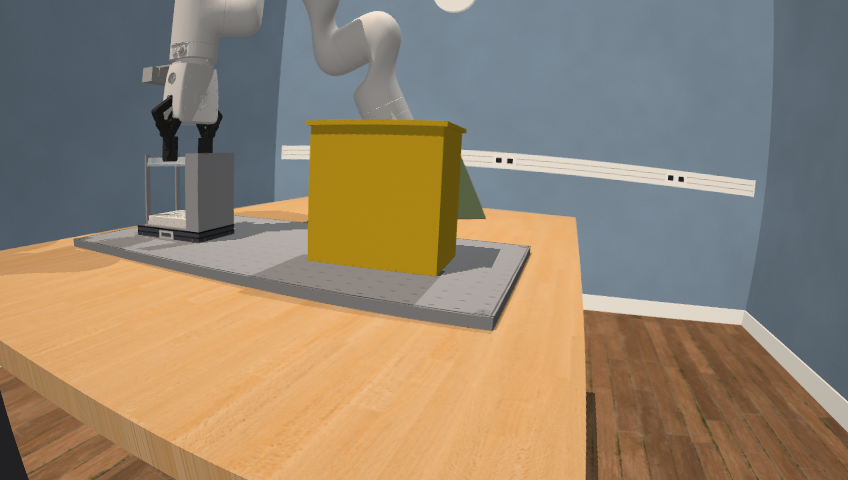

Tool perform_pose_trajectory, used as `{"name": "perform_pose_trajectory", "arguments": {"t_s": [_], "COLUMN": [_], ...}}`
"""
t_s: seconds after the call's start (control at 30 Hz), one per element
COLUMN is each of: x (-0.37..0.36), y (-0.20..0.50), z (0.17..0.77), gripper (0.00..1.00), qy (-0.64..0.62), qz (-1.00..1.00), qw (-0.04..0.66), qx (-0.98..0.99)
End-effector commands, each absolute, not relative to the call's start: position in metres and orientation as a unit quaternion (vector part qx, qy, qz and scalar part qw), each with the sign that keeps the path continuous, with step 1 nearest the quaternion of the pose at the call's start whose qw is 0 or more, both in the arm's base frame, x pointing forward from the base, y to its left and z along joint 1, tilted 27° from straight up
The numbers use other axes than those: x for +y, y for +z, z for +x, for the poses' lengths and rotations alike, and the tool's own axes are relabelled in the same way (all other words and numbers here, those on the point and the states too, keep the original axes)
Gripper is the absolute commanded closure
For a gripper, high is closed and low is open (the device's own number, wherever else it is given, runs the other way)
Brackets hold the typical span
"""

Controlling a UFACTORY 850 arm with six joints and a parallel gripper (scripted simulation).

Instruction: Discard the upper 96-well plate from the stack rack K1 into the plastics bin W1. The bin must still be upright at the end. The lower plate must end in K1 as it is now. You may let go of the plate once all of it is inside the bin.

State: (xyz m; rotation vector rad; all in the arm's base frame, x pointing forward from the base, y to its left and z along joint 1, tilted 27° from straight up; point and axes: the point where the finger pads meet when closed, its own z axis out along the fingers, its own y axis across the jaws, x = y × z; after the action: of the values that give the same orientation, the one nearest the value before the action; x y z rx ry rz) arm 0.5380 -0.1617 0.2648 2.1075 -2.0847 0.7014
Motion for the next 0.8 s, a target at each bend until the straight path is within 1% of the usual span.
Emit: {"name": "perform_pose_trajectory", "arguments": {"t_s": [0.0, 0.77], "x": [-0.159, -0.147], "y": [0.272, 0.3], "z": [0.537, 0.529], "gripper": [1.0, 1.0], "qy": [0.23, 0.23], "qz": [0.691, 0.691], "qw": [0.047, 0.047], "qx": [-0.684, -0.684]}}
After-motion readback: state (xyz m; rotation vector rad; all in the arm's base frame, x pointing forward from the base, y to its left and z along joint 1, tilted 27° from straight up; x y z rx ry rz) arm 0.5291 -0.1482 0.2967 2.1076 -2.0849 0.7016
